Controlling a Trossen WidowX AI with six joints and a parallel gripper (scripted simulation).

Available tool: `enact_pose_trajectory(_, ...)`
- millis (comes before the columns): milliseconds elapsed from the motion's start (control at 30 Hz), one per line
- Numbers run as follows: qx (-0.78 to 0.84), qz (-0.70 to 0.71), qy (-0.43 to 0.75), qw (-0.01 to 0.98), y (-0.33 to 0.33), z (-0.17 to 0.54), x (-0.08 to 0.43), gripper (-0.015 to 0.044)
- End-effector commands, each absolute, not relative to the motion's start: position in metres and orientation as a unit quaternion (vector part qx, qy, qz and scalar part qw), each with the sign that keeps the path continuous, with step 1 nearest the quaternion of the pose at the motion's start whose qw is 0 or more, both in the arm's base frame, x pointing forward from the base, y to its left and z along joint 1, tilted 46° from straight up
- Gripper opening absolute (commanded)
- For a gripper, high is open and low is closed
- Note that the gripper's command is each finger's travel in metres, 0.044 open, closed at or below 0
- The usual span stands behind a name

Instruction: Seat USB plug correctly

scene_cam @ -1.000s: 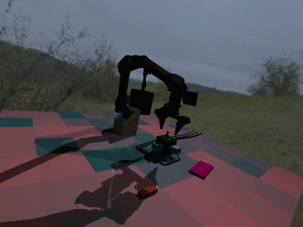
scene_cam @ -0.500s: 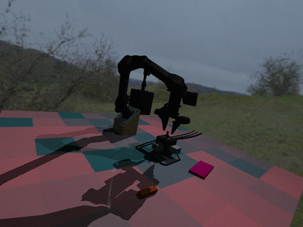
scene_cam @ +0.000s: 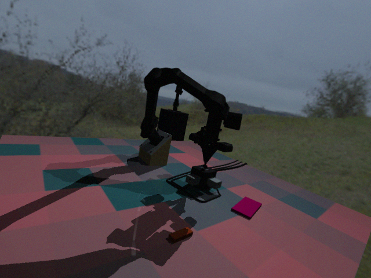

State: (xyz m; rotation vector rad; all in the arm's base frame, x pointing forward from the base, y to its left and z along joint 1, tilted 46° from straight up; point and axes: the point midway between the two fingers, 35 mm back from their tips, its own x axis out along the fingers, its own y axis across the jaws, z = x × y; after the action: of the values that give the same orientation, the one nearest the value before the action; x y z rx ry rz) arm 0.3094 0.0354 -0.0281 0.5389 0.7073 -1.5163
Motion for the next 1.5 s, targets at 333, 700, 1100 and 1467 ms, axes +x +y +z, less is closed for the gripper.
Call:
enact_pose_trajectory(333,0.236,-0.664,0.310,0.638,0.036,-0.027,0.309,0.0000)
enact_pose_trajectory(700,0.236,-0.664,0.310,0.638,0.041,-0.022,0.310,0.0000)
enact_pose_trajectory(1100,0.236,-0.664,0.310,0.638,0.047,-0.017,0.311,0.0000)
enact_pose_trajectory(1467,0.236,-0.664,0.310,0.638,0.052,-0.011,0.311,0.0000)
